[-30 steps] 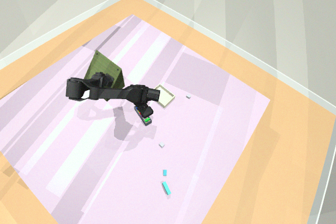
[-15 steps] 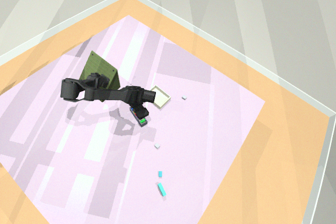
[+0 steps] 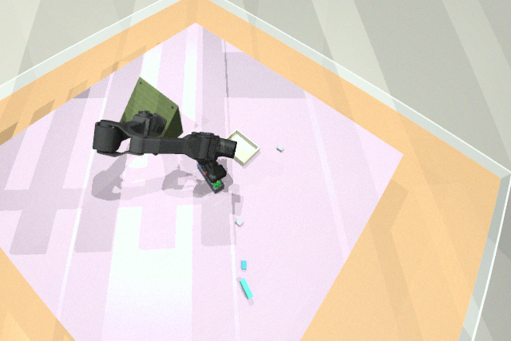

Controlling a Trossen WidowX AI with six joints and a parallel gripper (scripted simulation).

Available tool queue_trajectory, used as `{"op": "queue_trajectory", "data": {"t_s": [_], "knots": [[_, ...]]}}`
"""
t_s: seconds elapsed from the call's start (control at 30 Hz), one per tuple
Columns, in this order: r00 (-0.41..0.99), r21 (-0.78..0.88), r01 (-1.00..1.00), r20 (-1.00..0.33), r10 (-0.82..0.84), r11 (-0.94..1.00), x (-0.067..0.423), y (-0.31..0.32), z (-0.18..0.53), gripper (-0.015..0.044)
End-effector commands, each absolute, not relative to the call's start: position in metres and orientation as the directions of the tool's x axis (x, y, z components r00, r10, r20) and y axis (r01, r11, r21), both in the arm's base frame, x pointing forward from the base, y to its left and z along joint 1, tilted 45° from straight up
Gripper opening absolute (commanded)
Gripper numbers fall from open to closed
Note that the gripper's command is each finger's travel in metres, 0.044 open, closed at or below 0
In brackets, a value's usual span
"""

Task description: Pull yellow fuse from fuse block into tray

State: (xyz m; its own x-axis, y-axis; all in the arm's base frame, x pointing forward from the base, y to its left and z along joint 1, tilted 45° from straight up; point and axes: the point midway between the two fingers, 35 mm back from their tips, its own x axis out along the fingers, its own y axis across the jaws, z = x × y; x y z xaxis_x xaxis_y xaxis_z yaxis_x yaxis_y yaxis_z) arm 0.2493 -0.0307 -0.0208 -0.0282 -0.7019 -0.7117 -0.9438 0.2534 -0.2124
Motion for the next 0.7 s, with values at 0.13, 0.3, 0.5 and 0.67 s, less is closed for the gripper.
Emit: {"op": "queue_trajectory", "data": {"t_s": [0.13, 0.3, 0.5, 0.67], "knots": [[-0.028, -0.213, -0.944, -0.712, -0.702, 0.253, 0.2495, -0.0305, -0.0206, 0.0002], [-0.028, -0.213, -0.944, -0.712, -0.702, 0.253, 0.2496, -0.0303, -0.0204, 0.0], [-0.028, -0.213, -0.944, -0.712, -0.702, 0.253, 0.2498, -0.0283, -0.0185, 0.0], [-0.028, -0.212, -0.944, -0.712, -0.702, 0.253, 0.25, -0.0265, -0.0169, 0.0]]}}
